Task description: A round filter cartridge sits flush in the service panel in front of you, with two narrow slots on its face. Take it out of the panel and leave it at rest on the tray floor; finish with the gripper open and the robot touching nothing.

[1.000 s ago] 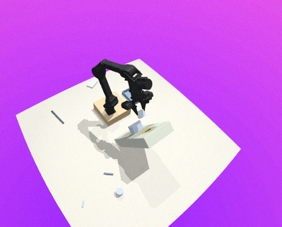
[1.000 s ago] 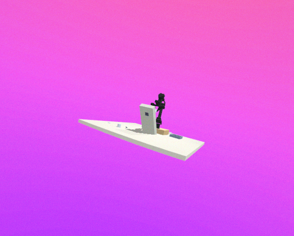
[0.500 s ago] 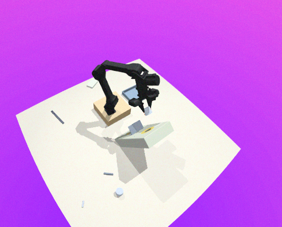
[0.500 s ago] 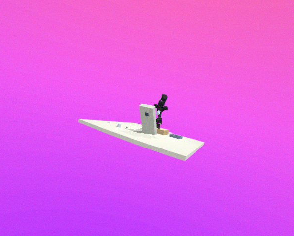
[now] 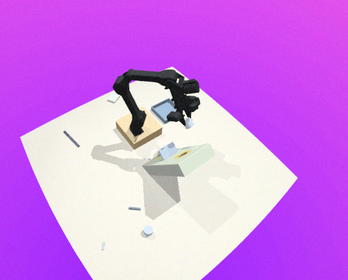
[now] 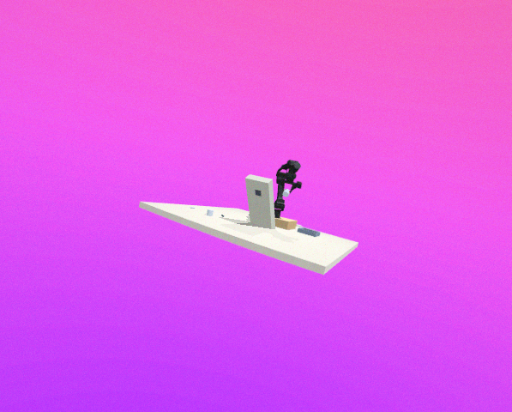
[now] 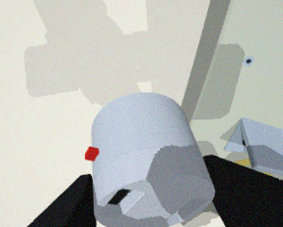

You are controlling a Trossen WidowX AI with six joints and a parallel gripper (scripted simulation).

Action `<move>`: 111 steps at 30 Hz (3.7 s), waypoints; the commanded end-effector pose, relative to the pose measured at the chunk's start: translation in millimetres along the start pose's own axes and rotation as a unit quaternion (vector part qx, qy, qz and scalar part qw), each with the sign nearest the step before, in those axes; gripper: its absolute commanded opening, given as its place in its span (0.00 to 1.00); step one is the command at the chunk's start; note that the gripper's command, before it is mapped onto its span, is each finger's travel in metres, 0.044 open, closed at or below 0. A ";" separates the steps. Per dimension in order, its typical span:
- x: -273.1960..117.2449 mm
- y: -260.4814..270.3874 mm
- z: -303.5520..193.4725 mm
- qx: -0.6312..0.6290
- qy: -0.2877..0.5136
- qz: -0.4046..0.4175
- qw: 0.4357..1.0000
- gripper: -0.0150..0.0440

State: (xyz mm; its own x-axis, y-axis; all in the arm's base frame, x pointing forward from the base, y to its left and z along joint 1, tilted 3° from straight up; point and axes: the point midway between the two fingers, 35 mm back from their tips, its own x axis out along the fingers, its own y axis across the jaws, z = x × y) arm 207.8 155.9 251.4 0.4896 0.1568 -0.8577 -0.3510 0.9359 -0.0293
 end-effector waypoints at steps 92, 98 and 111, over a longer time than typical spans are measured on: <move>87.2 204.0 -321.8 -0.591 0.001 0.344 0.730 0.25; 85.3 203.2 -320.3 -0.593 0.004 0.339 0.730 0.34; 85.3 203.2 -320.3 -0.593 0.004 0.339 0.730 0.92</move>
State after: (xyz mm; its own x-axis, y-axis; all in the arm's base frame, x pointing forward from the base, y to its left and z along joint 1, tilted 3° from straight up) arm -77.4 258.3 7.7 -0.1208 0.4517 -0.8840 -0.9574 -0.2883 -0.0165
